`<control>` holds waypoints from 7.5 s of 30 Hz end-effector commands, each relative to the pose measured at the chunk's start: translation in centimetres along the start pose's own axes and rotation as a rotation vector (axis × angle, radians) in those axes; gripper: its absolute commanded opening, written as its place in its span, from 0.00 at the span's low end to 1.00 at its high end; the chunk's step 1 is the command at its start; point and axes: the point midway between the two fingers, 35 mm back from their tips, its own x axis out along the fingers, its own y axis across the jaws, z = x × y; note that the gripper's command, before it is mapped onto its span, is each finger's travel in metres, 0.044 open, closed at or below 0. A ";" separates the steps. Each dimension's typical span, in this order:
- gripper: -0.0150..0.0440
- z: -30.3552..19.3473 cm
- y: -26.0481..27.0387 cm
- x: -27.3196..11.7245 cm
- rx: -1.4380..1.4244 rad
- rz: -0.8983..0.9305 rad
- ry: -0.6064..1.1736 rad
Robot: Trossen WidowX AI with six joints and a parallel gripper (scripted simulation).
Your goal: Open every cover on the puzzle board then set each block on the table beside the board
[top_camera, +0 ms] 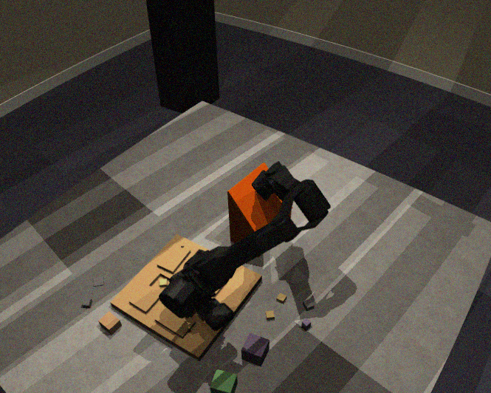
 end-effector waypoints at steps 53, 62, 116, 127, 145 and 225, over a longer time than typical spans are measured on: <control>0.39 0.1 -0.2 -6.1 0.008 -0.005 0.004; 0.39 0.1 -0.2 -8.4 0.008 -0.006 0.004; 0.39 3.3 -17.6 -11.1 0.017 -0.056 -0.013; 0.39 2.8 -21.9 -11.1 0.016 -0.054 -0.010; 0.39 0.9 -28.7 -10.8 0.012 -0.040 -0.003; 0.39 -0.9 -32.8 0.4 0.005 -0.017 0.001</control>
